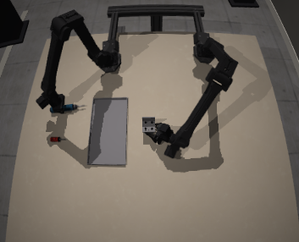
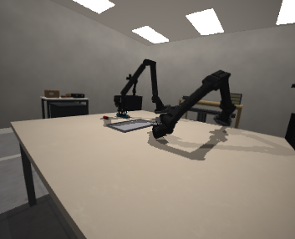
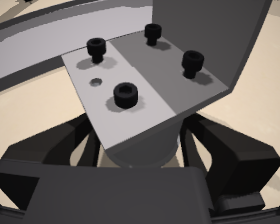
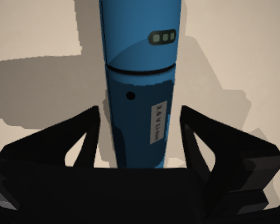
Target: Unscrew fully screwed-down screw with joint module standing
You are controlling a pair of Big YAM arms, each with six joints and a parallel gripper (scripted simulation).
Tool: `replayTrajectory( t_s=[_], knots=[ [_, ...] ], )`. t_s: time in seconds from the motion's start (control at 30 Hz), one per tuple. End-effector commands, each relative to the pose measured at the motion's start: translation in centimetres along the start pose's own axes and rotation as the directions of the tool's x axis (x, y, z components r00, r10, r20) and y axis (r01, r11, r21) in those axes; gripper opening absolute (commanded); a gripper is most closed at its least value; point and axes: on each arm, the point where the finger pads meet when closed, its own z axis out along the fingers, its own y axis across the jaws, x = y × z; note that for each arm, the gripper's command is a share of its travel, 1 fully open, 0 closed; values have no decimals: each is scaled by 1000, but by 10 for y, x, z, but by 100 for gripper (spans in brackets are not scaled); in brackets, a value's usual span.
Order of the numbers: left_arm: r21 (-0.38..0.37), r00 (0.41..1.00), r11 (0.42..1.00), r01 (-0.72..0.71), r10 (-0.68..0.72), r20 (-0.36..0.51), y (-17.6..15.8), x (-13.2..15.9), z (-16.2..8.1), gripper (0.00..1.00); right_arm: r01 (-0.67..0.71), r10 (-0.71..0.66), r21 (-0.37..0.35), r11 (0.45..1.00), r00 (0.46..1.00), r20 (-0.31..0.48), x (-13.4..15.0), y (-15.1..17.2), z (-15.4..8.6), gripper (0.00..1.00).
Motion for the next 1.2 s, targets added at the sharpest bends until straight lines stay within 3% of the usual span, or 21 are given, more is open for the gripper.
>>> replayTrajectory(
  t_s=[0.0, 1.17],
  knots=[
    [-15, 1000, 1000, -26, 26, -3, 10, -7, -4, 59, 0, 0, -12, 1000, 1000, 18, -8, 6, -5, 65],
    [-15, 1000, 1000, -26, 26, -3, 10, -7, -4, 59, 2, -2, -14, 1000, 1000, 23, -9, 6, -6, 65]
  ],
)
